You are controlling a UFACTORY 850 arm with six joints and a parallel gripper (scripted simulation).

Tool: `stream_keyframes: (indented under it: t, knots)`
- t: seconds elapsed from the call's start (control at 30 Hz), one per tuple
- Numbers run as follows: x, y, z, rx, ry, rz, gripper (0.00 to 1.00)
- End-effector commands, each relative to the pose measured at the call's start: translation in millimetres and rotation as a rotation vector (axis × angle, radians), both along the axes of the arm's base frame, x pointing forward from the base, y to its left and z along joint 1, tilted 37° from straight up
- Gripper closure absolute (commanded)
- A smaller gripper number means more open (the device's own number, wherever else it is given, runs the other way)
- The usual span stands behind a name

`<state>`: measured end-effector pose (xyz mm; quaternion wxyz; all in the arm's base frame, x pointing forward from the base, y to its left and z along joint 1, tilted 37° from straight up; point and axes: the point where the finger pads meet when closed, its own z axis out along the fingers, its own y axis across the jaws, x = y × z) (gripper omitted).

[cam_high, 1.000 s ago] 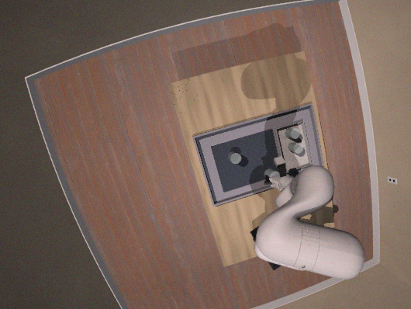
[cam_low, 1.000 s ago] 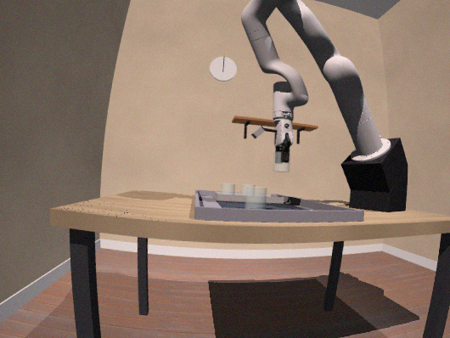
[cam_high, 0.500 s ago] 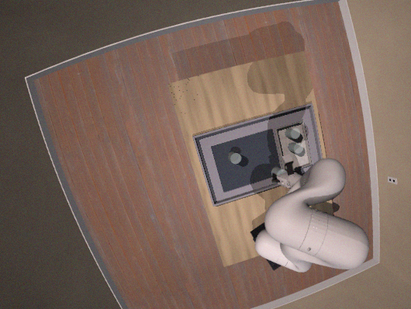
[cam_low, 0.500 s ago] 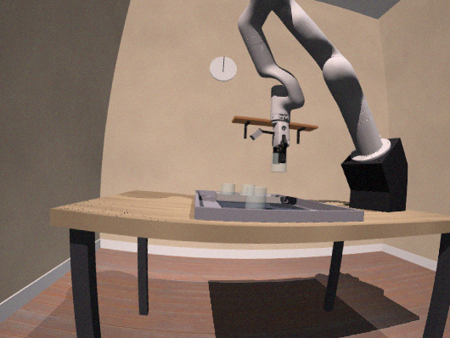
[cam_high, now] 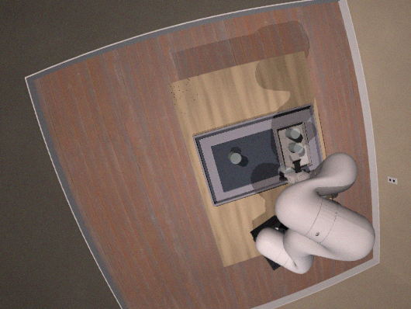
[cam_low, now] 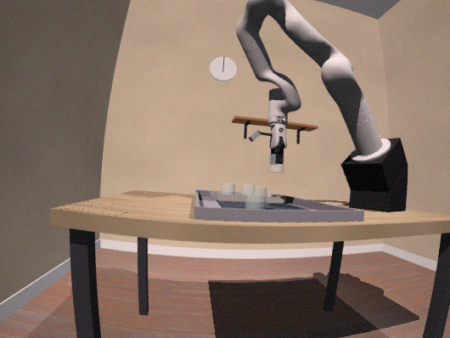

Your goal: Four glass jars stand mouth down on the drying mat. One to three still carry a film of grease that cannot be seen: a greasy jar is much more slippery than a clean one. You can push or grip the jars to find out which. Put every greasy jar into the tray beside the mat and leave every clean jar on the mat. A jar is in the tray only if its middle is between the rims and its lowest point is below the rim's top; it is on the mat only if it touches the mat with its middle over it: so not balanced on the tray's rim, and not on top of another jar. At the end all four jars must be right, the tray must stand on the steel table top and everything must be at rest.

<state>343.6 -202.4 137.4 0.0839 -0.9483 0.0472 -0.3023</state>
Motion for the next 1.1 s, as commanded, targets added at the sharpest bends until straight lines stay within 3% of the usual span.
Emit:
stream_keyframes:
  t: [0.0, 1.07]
  knots:
    - [-0.8, -11.6, -2.5, 0.000, 0.000, 0.000, 1.00]
    - [-9.4, -101.5, -23.3, 0.000, 0.000, 0.000, 1.00]
